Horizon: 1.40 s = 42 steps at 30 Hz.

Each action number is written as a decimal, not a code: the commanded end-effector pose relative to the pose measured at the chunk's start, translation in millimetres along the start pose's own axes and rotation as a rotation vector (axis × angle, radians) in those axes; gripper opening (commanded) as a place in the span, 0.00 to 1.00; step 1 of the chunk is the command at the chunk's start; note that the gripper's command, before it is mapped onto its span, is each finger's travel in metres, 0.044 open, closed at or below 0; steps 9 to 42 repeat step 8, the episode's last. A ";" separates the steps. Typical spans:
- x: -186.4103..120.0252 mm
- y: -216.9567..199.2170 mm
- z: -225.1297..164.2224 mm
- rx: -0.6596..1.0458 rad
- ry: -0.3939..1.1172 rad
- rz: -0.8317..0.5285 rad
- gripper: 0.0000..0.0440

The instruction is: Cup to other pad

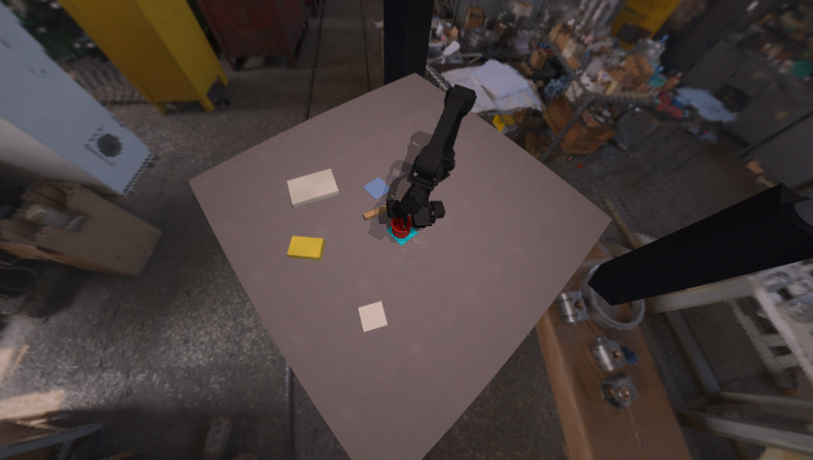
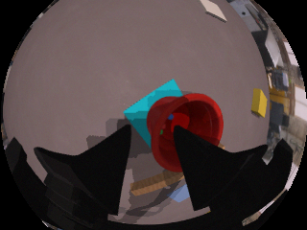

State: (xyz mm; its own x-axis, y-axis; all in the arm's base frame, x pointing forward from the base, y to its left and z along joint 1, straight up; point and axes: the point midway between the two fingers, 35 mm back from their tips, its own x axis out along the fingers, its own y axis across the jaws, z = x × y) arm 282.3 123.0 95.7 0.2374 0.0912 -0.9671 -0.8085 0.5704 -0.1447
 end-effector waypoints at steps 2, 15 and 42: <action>-10.4 1.9 -0.5 0.000 -0.028 0.002 0.49; -27.3 0.1 2.0 0.007 -0.070 -0.016 0.56; -27.3 0.1 2.0 0.007 -0.070 -0.016 0.56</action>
